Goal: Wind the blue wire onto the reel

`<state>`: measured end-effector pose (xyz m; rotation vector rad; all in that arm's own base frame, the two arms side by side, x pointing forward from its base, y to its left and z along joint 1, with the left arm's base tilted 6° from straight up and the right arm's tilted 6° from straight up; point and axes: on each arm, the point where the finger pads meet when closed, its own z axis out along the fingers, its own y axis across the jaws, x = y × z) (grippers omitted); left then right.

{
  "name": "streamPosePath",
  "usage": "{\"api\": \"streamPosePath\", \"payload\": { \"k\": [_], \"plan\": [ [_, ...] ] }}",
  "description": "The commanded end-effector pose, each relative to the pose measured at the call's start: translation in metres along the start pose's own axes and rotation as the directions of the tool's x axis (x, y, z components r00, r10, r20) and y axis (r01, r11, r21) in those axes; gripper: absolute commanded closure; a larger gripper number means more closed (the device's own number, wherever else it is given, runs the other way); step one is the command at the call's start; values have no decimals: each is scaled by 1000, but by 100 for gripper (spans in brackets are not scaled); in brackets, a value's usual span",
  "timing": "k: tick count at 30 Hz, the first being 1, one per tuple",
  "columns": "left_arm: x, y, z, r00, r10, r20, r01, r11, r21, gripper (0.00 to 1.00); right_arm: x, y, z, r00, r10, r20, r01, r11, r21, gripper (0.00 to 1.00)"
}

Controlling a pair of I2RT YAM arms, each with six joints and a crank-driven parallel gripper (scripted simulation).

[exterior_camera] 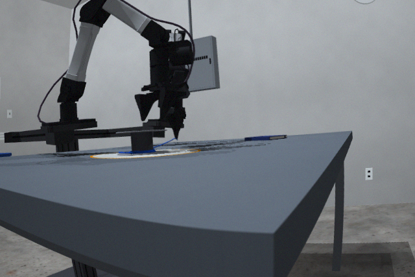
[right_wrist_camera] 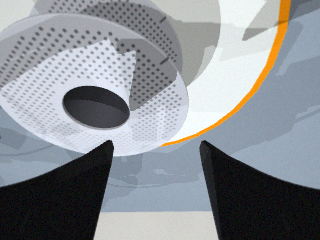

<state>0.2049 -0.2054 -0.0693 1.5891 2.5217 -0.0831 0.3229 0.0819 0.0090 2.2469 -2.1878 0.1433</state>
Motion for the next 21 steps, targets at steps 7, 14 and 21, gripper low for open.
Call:
{"api": "streamPosePath", "payload": {
  "k": [7, 14, 21],
  "plan": [
    [-14, 3, -4, 1000, 15, 24, -15, 1000, -14, 100, 16, 20, 12, 841, 541, -4, -541, 841, 4, 23],
    [-14, 2, -4, 1000, 15, 24, -15, 1000, -14, 100, 28, 40, 7, 527, 850, -12, -850, 527, -5, 23],
    [-14, 2, -4, 1000, 14, 24, -14, 1000, -14, 100, 25, 58, 1, 155, 988, -24, -988, 154, -6, 23]
  ]
}}
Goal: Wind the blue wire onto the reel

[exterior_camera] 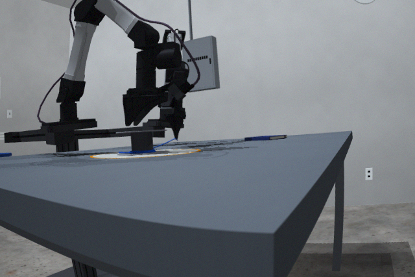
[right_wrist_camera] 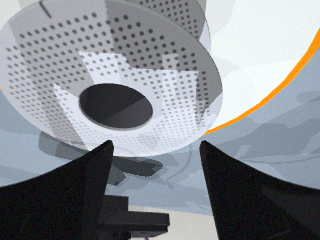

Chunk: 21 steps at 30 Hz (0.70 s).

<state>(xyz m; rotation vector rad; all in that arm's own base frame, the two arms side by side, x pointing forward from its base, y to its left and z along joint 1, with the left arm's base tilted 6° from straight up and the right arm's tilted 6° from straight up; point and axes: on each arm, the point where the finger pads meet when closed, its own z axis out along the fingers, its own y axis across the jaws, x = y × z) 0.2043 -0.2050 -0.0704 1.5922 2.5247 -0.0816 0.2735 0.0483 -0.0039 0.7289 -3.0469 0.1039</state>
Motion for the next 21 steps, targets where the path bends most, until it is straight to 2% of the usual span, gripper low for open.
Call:
{"api": "streamPosePath", "payload": {
  "k": [1, 7, 14, 16, 17, 21],
  "plan": [
    [-15, 3, -5, 999, 15, 29, -14, 1000, -15, 100, 7, 11, -11, 940, 339, 32, -339, 941, 0, 23],
    [-16, 3, -6, 999, 17, 28, -16, 1000, -15, 100, 23, 26, -10, 762, 647, 22, -647, 762, -18, 23],
    [-16, 3, -6, 999, 17, 28, -16, 1000, -15, 100, 29, 41, -8, 444, 896, -4, -896, 443, -22, 23],
    [-16, 3, -6, 999, 17, 28, -16, 1000, -15, 100, 29, 41, -8, 444, 896, -4, -896, 443, -22, 23],
    [-15, 3, -6, 999, 17, 28, -16, 1000, -15, 100, 29, 42, -8, 308, 951, -8, -951, 307, -22, 23],
    [-15, 3, -6, 999, 17, 28, -16, 1000, -15, 100, 29, 43, -7, 78, 997, -4, -997, 78, -28, 23]
  ]
}}
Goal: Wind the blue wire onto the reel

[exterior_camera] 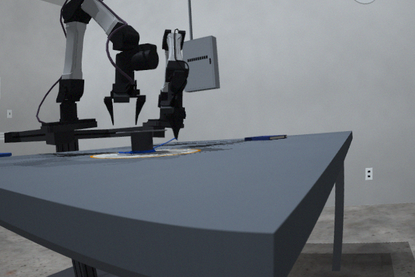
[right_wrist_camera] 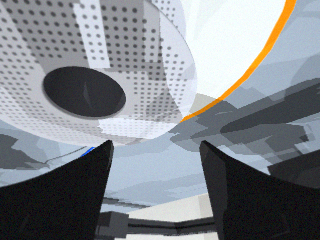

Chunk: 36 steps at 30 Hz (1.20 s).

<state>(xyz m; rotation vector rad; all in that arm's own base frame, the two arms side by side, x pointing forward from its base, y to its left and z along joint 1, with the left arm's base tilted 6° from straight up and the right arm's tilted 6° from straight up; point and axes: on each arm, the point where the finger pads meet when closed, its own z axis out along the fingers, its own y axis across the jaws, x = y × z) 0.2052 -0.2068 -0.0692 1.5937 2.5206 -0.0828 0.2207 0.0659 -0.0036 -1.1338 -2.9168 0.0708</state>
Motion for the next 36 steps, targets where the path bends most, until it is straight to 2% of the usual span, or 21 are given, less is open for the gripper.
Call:
{"api": "streamPosePath", "payload": {
  "k": [1, 6, 29, 36],
  "plan": [
    [-12, 3, -5, 1000, 14, 26, -14, 1000, -15, 100, 0, 11, -5, 941, 336, 40, -334, 941, -48, 23],
    [-11, 3, -5, 1000, 14, 26, -14, 1000, -15, 100, -1, 11, -4, 820, 570, 53, -565, 821, -82, 23],
    [-8, 3, -5, 1000, 15, 26, -14, 1000, -15, 100, -1, 10, -1, 820, 570, 53, -565, 821, -82, 23],
    [-7, 2, -4, 1000, 15, 26, -14, 1000, -15, 100, -4, 11, 30, 820, 570, 53, -565, 821, -82, 23]
  ]
}}
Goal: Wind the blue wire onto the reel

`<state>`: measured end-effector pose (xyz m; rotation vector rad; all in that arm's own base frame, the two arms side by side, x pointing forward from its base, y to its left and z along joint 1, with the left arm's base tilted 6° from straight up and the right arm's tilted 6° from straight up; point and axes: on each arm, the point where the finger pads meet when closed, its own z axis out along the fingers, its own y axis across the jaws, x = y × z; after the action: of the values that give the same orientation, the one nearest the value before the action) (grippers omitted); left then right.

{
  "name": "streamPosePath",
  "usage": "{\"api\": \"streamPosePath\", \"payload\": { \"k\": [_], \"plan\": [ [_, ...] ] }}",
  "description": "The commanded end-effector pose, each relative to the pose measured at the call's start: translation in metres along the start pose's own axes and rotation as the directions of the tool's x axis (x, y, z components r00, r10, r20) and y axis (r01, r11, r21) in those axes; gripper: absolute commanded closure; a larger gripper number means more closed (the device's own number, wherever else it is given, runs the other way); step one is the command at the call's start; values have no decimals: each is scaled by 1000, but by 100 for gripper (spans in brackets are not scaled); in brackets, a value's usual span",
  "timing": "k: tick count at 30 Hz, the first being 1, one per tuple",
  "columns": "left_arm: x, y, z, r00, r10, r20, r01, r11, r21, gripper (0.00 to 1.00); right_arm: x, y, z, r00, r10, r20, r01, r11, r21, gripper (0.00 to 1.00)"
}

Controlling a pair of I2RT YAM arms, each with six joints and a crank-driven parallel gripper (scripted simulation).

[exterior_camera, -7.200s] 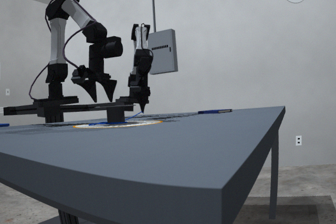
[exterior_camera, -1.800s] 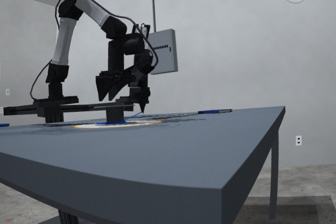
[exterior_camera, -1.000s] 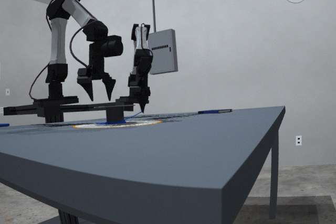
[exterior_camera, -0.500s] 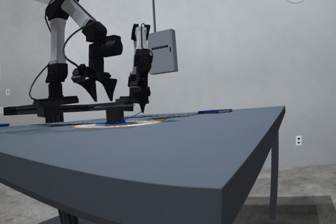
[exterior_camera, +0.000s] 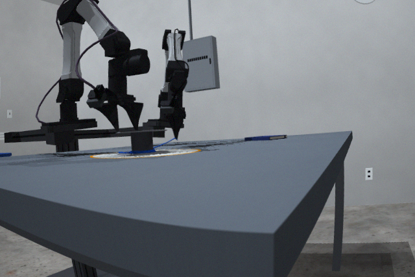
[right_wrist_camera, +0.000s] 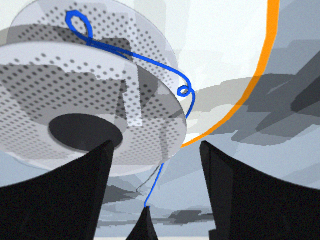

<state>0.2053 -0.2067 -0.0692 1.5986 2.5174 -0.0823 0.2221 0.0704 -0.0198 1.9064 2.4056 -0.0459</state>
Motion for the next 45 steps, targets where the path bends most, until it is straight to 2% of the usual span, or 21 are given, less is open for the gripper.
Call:
{"api": "streamPosePath", "payload": {
  "k": [1, 4, 15, 25, 27, 32, 35, 45],
  "plan": [
    [-7, 2, -4, 1000, 11, 26, -10, 1000, -15, 100, -1, 8, 19, 1000, 5, 9, -5, 1000, -26, 23],
    [-6, 2, -4, 1000, 11, 26, -10, 1000, -15, 100, -2, 10, 25, 1000, 5, 9, -5, 1000, -26, 23],
    [-4, 2, -4, 1000, 11, 26, -11, 1000, -15, 100, -3, 12, 17, 1000, 5, 9, -5, 1000, -26, 23],
    [-6, 2, -5, 1000, 16, 23, -15, 1000, -14, 100, -3, 12, 17, 1000, 5, 9, -5, 1000, -26, 41],
    [-6, 2, -5, 1000, 16, 23, -15, 1000, -14, 100, -3, 12, 17, 1000, 5, 9, -5, 1000, -26, 41],
    [-7, 3, -5, 1000, 13, 14, -12, 1000, -16, 100, -3, 12, 17, 1000, 5, 9, -5, 1000, -26, 50],
    [-7, 3, -6, 1000, 12, 14, -12, 1000, -16, 100, -3, 13, 24, 1000, -2, 9, 2, 1000, -26, 50],
    [-10, 3, -6, 1000, 9, 1, -9, 1000, -19, 100, -19, 14, 24, 969, -246, 15, 246, 969, -23, 50]
  ]
}}
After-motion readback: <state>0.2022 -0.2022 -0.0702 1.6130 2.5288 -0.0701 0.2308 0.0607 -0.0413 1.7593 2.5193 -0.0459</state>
